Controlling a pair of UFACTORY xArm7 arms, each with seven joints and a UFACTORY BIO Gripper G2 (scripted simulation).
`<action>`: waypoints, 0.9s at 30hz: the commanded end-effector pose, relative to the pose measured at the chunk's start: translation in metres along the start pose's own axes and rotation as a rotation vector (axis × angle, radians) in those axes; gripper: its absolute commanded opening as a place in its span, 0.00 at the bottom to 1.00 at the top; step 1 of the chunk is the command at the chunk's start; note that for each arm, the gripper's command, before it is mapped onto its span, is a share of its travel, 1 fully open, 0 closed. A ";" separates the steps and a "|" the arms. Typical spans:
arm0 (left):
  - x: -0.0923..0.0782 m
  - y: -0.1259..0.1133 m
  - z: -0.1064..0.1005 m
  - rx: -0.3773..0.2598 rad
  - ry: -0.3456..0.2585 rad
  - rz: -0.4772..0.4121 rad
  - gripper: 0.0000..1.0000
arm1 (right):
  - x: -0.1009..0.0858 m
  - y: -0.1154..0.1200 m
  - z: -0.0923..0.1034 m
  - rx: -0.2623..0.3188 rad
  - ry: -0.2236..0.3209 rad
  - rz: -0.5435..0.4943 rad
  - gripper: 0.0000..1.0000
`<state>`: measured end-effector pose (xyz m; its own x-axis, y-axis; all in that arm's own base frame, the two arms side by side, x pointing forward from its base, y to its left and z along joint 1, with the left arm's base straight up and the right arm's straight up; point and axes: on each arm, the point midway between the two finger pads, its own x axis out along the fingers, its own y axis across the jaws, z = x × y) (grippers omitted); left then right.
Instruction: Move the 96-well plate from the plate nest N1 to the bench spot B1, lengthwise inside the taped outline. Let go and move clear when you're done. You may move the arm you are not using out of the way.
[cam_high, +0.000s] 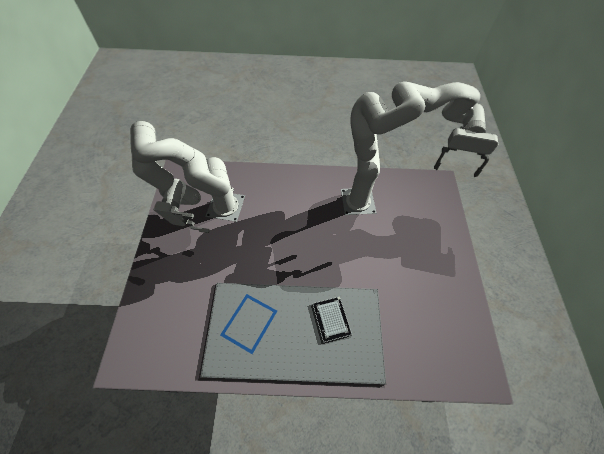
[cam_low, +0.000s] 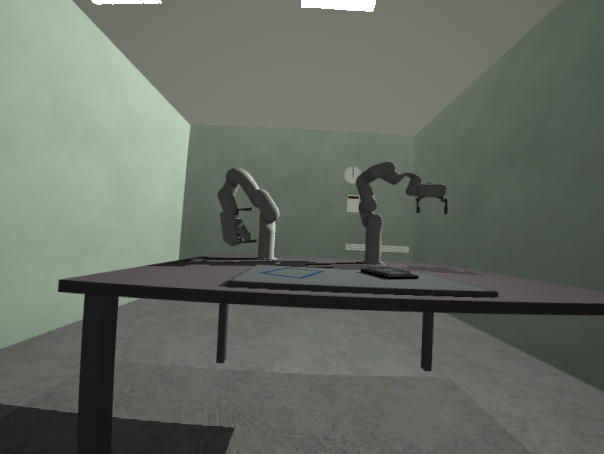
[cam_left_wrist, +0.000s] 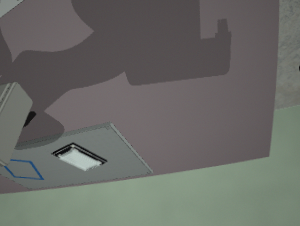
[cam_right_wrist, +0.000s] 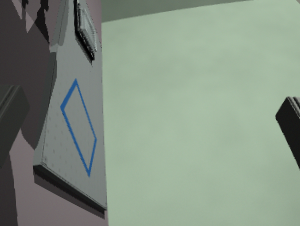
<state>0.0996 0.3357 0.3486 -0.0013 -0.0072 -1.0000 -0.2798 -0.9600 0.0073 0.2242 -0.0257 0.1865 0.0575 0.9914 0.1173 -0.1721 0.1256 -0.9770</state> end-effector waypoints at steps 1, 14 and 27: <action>-0.002 0.000 0.000 0.002 -0.001 -0.007 1.00 | 0.000 0.000 0.000 -0.001 0.000 0.001 1.00; -0.002 0.004 0.051 -0.144 0.000 -0.007 1.00 | 0.000 0.000 0.000 -0.001 0.000 0.001 1.00; -0.002 0.006 0.065 -0.183 0.000 -0.007 1.00 | 0.000 0.000 0.000 -0.001 0.000 0.001 1.00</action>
<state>0.0364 0.3473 0.3487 0.0000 -0.0043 -1.0000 -0.1022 -0.9948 0.0043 0.2242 -0.0257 0.1865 0.0575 0.9914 0.1173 -0.1721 0.1256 -0.9770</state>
